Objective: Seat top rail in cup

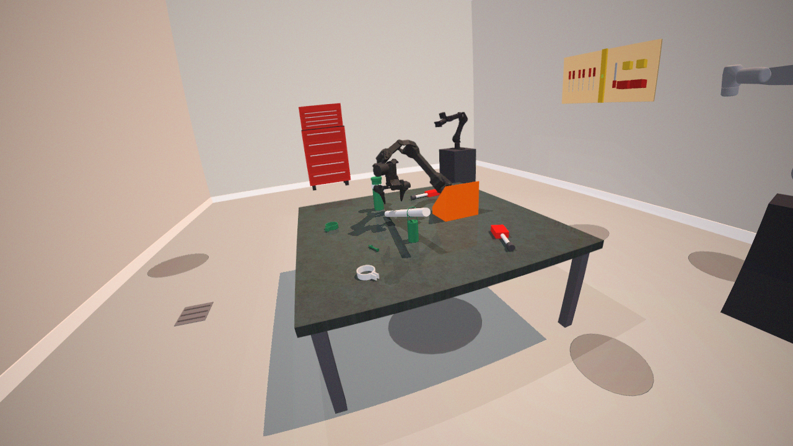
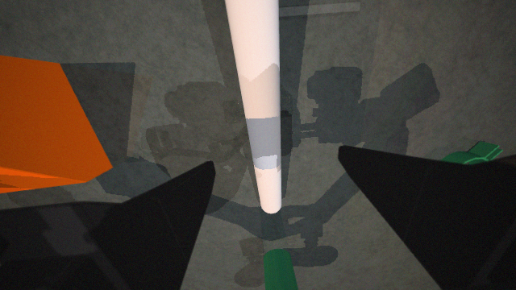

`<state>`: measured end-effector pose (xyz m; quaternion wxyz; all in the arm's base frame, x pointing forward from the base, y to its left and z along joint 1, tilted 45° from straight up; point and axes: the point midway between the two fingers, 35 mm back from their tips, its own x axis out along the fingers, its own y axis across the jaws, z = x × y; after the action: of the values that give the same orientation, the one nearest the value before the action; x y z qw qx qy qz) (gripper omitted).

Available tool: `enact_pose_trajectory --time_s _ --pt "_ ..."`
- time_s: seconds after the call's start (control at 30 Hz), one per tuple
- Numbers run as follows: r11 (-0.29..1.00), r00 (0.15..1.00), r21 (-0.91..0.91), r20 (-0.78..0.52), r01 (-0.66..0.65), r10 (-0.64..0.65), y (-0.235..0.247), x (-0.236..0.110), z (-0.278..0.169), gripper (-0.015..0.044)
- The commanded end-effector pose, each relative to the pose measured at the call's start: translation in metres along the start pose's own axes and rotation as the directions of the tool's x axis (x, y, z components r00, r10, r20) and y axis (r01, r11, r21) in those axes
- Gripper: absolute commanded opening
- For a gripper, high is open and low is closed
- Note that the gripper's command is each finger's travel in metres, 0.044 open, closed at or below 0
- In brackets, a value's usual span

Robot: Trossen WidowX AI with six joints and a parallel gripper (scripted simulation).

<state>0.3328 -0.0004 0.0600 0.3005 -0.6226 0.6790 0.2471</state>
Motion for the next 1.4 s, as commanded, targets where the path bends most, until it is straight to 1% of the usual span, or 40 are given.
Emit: enact_pose_trajectory --time_s 0.0,0.2,0.43,1.37 --pt "1.000 1.000 -0.006 -0.008 -0.009 0.009 0.002 0.016 -0.002 0.0440" --pt "1.000 1.000 -0.006 -0.008 -0.009 0.009 0.002 0.029 -0.003 0.0440" --pt "1.000 1.000 -0.006 -0.008 -0.009 0.009 0.002 0.035 -0.003 0.0440" --pt "1.000 1.000 -0.005 -0.010 -0.008 0.008 0.002 0.080 -0.003 0.0440"
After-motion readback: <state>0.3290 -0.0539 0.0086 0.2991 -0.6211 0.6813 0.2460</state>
